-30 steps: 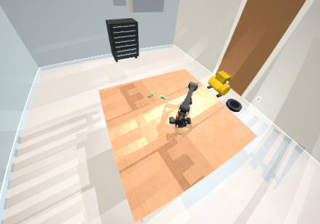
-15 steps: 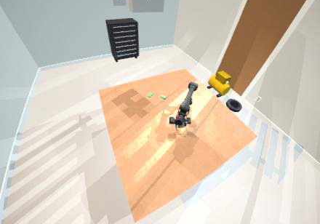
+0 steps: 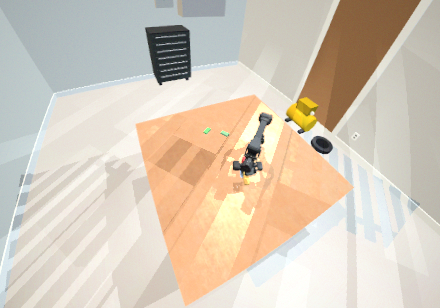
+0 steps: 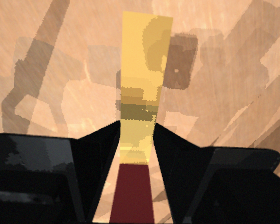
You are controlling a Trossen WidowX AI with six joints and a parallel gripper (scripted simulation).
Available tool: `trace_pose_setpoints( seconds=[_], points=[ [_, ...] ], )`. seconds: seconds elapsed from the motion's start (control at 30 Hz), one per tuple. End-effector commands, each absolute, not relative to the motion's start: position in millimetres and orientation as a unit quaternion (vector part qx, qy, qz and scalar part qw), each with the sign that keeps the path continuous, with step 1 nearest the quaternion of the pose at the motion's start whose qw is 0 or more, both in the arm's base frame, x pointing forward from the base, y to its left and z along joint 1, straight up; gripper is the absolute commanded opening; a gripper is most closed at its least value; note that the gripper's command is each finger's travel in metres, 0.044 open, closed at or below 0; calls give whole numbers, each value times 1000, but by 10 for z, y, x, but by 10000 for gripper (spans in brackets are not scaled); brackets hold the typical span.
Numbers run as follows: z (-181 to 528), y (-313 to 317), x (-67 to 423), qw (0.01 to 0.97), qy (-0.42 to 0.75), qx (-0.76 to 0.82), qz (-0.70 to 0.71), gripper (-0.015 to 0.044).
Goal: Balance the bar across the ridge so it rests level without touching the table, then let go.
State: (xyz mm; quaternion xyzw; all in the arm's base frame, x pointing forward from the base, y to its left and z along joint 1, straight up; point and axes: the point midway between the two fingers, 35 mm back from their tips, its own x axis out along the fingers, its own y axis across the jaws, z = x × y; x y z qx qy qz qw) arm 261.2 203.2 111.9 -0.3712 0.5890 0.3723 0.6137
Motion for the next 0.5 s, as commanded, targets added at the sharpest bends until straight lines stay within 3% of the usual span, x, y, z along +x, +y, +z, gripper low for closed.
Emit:
trace_pose_setpoints(
  seconds=[0.0,0.47],
  points=[
    [1096,2032,2607,613,590,-370,372,0],
    [1085,2033,2607,613,590,-370,372,0]
  ],
)
